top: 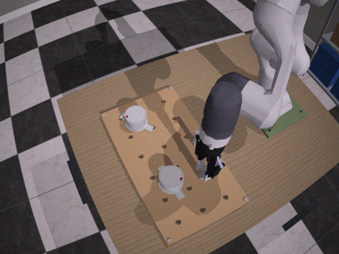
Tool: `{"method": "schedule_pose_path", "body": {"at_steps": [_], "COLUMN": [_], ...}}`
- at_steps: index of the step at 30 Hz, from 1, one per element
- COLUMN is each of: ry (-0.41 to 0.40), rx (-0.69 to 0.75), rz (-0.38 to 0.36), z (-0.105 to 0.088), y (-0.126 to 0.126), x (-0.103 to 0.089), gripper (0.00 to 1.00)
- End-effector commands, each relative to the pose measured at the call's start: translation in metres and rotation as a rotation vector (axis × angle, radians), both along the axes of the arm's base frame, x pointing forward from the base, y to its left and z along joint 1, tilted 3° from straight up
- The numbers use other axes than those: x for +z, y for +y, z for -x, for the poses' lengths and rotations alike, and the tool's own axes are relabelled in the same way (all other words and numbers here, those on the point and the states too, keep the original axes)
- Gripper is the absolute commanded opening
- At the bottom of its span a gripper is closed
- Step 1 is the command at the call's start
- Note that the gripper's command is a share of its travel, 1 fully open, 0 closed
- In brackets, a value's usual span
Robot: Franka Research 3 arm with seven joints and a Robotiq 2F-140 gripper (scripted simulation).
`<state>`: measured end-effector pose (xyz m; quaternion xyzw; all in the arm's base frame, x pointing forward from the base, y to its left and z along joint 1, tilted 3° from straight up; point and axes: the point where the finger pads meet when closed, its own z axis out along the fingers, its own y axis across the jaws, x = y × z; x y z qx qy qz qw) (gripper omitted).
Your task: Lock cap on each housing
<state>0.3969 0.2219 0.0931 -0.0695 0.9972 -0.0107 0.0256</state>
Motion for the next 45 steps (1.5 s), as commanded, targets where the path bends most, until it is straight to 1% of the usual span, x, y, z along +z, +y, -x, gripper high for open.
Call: {"method": "schedule_pose_path", "body": {"at_steps": [1, 44, 45], "ry": [-0.003, -0.003, -0.003], "rx": [-0.004, -0.004, -0.004], "rz": [0.001, 0.001, 0.001], "z": [-0.0011, -0.0011, -0.0011], "y": [-0.0007, -0.0008, -0.0008], "x": [-0.0017, -0.0023, -0.0023], "gripper": [0.36, 0.36, 0.1]}}
